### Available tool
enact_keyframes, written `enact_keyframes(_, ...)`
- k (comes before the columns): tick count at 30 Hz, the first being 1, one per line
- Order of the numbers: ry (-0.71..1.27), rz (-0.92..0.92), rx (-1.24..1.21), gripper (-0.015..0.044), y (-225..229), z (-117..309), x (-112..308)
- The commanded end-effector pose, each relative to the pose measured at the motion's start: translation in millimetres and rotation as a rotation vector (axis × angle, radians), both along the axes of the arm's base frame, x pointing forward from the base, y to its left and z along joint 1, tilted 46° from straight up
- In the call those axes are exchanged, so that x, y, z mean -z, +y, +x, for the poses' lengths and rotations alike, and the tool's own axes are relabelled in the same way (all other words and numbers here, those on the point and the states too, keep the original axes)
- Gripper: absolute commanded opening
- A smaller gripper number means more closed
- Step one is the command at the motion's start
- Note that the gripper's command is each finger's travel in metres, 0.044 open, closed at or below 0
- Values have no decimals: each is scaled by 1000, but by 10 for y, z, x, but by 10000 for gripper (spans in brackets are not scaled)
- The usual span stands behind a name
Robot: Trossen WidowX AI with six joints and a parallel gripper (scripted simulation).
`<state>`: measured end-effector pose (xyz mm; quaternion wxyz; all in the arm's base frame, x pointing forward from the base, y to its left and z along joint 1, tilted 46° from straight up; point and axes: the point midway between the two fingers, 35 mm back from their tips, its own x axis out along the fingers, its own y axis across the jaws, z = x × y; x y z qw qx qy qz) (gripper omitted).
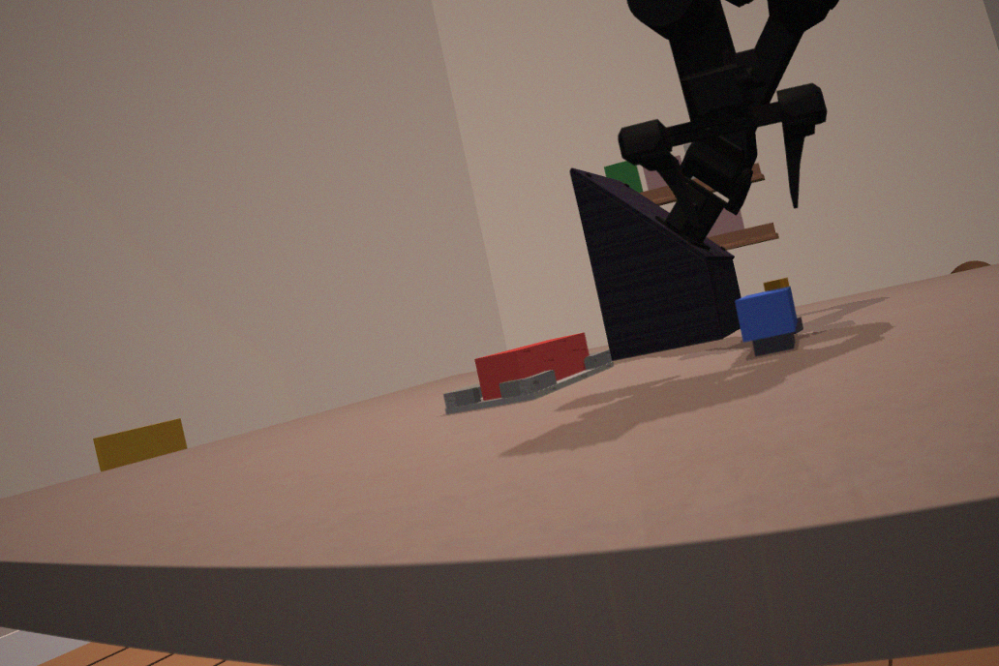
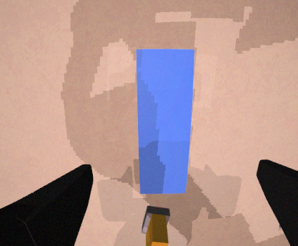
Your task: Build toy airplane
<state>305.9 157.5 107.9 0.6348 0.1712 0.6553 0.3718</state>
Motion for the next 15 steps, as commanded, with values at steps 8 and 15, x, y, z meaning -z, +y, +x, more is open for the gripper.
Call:
enact_keyframes(8,15,7,0,440,293,-86,270)
enact_keyframes(15,15,7,0,440,381,-104,357)
